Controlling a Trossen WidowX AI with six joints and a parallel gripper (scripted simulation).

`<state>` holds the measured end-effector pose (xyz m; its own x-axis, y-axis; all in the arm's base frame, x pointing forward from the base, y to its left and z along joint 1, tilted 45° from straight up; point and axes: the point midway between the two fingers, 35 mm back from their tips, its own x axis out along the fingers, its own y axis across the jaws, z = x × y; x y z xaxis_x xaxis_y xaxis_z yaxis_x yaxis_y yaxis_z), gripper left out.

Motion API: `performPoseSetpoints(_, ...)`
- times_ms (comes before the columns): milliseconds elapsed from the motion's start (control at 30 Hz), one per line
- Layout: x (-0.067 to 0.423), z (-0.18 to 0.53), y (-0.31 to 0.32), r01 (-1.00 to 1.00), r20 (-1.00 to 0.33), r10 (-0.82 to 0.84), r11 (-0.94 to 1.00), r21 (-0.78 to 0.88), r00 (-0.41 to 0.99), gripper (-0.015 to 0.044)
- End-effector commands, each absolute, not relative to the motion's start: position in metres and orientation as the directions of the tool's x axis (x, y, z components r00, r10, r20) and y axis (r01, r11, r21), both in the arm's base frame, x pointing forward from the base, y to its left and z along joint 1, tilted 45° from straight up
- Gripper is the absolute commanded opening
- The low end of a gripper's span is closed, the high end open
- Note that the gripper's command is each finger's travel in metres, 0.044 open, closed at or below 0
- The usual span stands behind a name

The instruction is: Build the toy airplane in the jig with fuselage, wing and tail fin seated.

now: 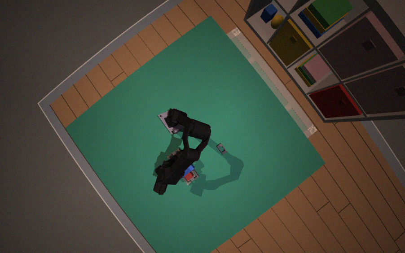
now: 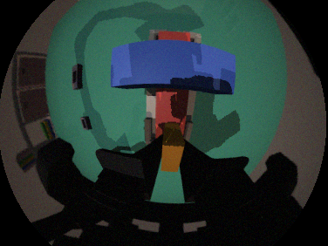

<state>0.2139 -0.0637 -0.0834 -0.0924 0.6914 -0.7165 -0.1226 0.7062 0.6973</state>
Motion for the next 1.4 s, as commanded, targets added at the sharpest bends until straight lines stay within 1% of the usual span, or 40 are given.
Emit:
performPoseSetpoints(0,0.2135,-0.0855,-0.0620,-0.121,-0.714,0.693,0.704,0.700,-0.097,0.0067)
performPoseSetpoints(400,0.2135,-0.0856,-0.0620,-0.121,-0.714,0.693,0.704,0.700,-0.097,0.0067)
performPoseSetpoints(433,0.2140,-0.0837,-0.0633,-0.123,-0.716,0.692,0.706,0.698,-0.092,0.0079)
performPoseSetpoints(567,0.2140,-0.0837,-0.0633,-0.123,-0.716,0.692,0.706,0.698,-0.092,0.0052)
performPoseSetpoints(633,0.2140,-0.0837,-0.0633,-0.123,-0.716,0.692,0.706,0.698,-0.092,0.0000)
performPoseSetpoints(733,0.2140,-0.0837,-0.0633,-0.123,-0.716,0.692,0.706,0.698,-0.092,0.0000)
performPoseSetpoints(1067,0.2140,-0.0837,-0.0633,-0.123,-0.716,0.692,0.706,0.698,-0.092,0.0260)
performPoseSetpoints(1367,0.2146,-0.0822,-0.0652,-0.123,-0.716,0.692,0.706,0.698,-0.092,0.0260)
